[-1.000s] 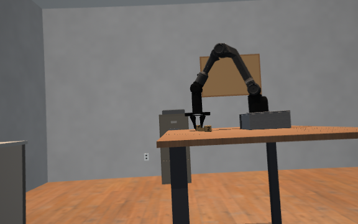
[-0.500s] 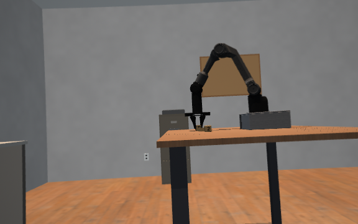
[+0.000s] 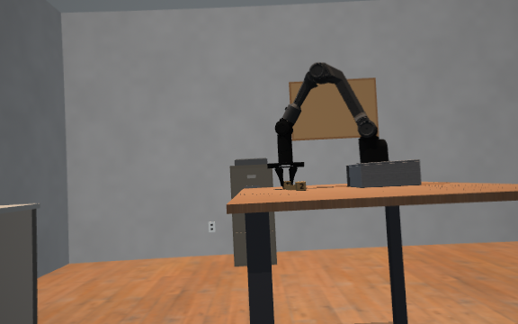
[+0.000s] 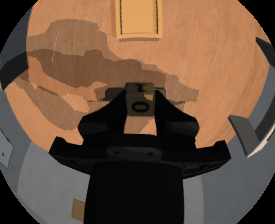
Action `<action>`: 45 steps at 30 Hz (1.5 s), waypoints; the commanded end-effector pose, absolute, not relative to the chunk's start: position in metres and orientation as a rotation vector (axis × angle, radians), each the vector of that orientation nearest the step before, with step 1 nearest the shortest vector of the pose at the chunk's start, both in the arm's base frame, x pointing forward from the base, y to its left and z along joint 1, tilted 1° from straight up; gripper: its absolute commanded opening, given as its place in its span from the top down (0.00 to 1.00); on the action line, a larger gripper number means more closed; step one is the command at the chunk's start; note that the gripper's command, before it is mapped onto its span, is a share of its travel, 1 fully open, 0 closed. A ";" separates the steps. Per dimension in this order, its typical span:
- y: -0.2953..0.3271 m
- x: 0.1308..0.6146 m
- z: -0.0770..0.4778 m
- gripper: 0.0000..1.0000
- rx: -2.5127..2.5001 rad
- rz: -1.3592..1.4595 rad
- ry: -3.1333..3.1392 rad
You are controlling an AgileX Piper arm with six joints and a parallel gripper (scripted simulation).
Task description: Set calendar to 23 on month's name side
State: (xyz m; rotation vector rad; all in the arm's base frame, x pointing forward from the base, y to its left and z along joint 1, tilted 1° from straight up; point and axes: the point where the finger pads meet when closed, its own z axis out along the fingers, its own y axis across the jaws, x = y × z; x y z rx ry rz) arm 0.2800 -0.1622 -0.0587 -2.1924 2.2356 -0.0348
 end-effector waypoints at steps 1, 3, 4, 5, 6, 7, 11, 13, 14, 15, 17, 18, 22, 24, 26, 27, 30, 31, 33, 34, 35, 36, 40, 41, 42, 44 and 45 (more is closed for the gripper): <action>-0.161 0.279 -0.059 0.65 -2.191 -0.030 2.238; -0.161 0.279 -0.059 0.65 -2.191 -0.030 2.238; -0.161 0.279 -0.059 0.65 -2.191 -0.030 2.238; -0.161 0.279 -0.059 0.65 -2.191 -0.030 2.238; -0.161 0.279 -0.059 0.65 -2.191 -0.030 2.238; -0.161 0.279 -0.059 0.65 -2.191 -0.030 2.238; -0.161 0.279 -0.059 0.65 -2.191 -0.030 2.238; -0.161 0.279 -0.059 0.65 -2.191 -0.030 2.238; -0.161 0.279 -0.059 0.60 -2.191 -0.030 2.238; -0.161 0.279 -0.059 0.60 -2.191 -0.030 2.238; -0.161 0.279 -0.059 0.54 -2.191 -0.030 2.238; -0.161 0.279 -0.059 0.54 -2.191 -0.030 2.238; -0.161 0.279 -0.059 0.49 -2.191 -0.030 2.238; -0.161 0.279 -0.059 0.49 -2.191 -0.030 2.238; -0.161 0.279 -0.059 0.44 -2.191 -0.030 2.238; -0.161 0.279 -0.059 0.44 -2.191 -0.030 2.238; -0.161 0.279 -0.059 0.39 -2.191 -0.030 2.238; -0.161 0.279 -0.059 0.39 -2.191 -0.030 2.238; -0.161 0.279 -0.059 0.39 -2.191 -0.030 2.238; -0.161 0.279 -0.059 0.39 -2.191 -0.030 2.238; -0.161 0.279 -0.059 0.39 -2.191 -0.030 2.238; -0.161 0.279 -0.059 0.39 -2.191 -0.030 2.238; -0.161 0.279 -0.059 0.39 -2.191 -0.031 2.237; -0.161 0.279 -0.058 0.39 -2.190 -0.032 2.237; -0.162 0.280 -0.056 0.39 -2.190 -0.035 2.237; -0.162 0.280 -0.052 0.39 -2.190 -0.038 2.237; -0.162 0.281 -0.049 0.39 -2.189 -0.039 2.236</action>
